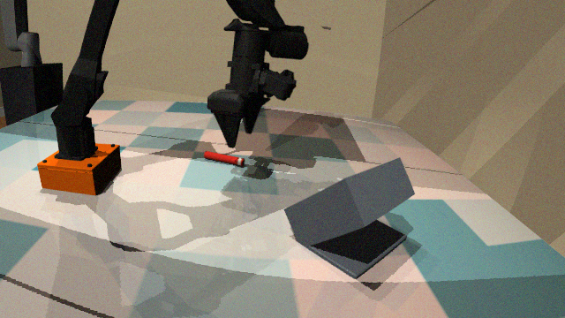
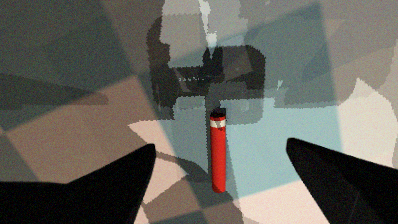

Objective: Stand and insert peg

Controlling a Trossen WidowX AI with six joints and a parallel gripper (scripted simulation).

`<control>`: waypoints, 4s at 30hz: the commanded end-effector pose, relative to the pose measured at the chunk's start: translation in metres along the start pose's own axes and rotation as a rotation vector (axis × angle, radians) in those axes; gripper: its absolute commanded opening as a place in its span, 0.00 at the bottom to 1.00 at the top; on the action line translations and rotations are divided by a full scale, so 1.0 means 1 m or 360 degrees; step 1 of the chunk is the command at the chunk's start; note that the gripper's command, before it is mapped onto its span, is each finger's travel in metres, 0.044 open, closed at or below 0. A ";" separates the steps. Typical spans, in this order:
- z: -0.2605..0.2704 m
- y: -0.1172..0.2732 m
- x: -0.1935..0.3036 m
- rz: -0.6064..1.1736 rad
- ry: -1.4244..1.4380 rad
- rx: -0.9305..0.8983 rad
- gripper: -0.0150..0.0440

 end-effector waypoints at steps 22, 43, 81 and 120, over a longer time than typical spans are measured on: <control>-0.002 -0.041 0.003 0.0010 -0.0004 0.0000 1.00; -0.002 -0.043 0.003 0.0010 -0.0004 0.0000 0.44; -0.003 -0.032 0.015 -0.0263 -0.0001 -0.0011 0.34; -0.004 -0.018 0.044 -0.0794 -0.0002 -0.0040 0.34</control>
Point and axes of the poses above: the point midway between the two fingers, 35 mm back from their tips, its own y axis back along the fingers, its own z axis across the jaws, x = y × z, the point moved 3 cm from there along y, back along the fingers, and after that the axes turned 3 degrees about -y, right-handed, at the moved point
